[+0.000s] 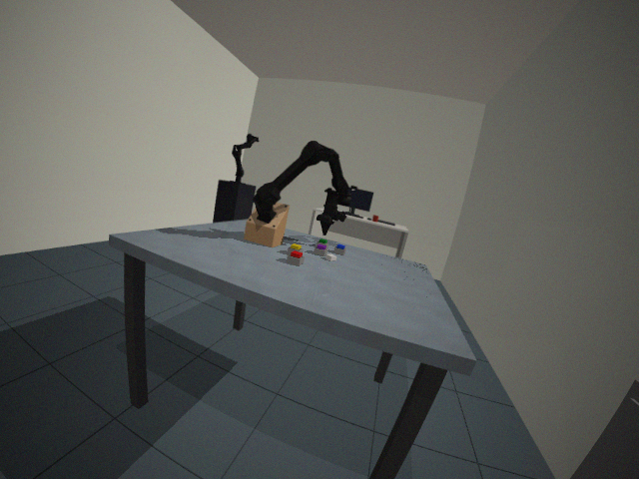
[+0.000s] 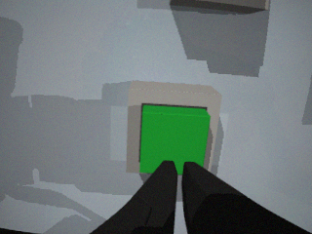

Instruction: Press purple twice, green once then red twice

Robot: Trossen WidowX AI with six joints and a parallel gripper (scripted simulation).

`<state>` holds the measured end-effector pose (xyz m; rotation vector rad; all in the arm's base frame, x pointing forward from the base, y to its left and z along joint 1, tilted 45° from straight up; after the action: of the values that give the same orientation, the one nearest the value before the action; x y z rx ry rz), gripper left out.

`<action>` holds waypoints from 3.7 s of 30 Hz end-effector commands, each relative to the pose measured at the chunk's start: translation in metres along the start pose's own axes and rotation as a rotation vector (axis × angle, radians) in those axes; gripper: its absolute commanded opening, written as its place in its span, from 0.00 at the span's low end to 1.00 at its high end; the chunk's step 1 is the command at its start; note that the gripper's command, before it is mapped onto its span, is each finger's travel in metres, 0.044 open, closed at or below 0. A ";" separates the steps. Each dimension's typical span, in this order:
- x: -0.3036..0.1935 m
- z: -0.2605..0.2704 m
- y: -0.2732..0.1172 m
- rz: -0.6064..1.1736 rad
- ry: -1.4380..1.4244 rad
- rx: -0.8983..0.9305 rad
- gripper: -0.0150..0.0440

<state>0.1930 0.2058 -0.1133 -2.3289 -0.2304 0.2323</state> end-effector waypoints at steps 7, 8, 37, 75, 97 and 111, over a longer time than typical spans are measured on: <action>0.001 0.000 0.015 -0.006 -0.004 -0.003 0.29; 0.001 0.000 0.017 -0.006 -0.004 -0.003 0.29; 0.001 0.000 0.026 -0.005 0.000 -0.001 0.29; -0.009 -0.289 -0.076 -0.011 -0.019 0.030 0.29; -0.053 -0.347 -0.004 -0.001 -0.007 -0.021 0.29; -0.053 -0.348 0.019 -0.001 -0.007 -0.021 0.29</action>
<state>0.2258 -0.0554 0.1212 -2.3481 -0.2381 0.2282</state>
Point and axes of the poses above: the point midway between the two fingers, 35 mm back from their tips, its own y axis out along the fingers, its own z axis across the jaws, x = y × z, the point moved 6 cm from there along -y, back along the fingers, and after that the axes turned 9 degrees about -y, right-handed, at the moved point
